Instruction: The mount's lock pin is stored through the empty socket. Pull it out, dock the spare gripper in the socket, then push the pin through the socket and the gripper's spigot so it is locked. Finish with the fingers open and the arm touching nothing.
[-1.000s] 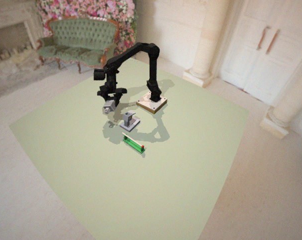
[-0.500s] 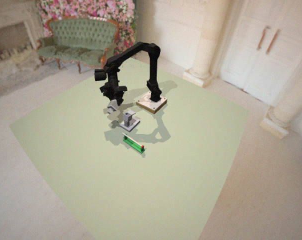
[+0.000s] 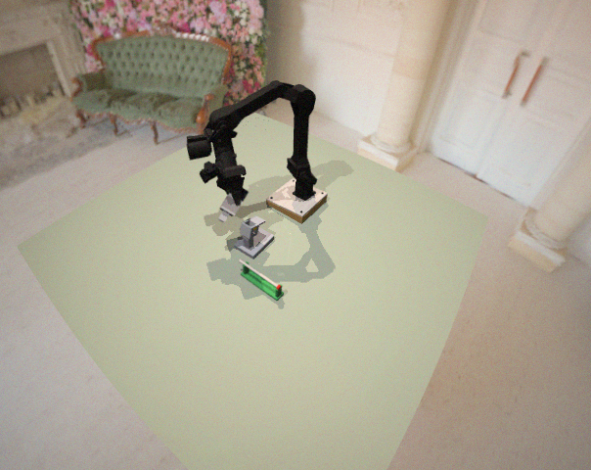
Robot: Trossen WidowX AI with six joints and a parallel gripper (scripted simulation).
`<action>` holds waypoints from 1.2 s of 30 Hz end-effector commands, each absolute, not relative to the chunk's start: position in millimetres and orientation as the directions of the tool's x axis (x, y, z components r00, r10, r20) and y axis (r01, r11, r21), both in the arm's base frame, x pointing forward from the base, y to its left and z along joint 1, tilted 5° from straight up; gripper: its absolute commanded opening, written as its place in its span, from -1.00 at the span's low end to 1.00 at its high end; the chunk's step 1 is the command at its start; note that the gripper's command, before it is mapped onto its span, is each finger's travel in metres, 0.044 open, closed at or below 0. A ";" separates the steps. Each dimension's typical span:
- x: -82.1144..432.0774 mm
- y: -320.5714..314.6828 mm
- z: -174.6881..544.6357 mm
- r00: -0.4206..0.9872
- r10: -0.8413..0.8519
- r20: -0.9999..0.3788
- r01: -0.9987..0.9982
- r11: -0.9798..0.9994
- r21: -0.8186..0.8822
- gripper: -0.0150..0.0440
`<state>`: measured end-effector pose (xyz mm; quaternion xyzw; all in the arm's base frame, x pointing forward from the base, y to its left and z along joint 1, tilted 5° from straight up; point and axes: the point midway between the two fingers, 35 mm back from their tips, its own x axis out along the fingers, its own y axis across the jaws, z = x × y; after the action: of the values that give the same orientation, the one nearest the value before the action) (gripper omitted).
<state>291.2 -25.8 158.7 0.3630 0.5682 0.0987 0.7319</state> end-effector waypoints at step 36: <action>251.8 28.3 196.5 0.145 0.661 -0.736 0.928 0.166 0.332 -0.49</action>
<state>253.4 23.4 189.7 0.6154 0.6373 -0.1506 0.4386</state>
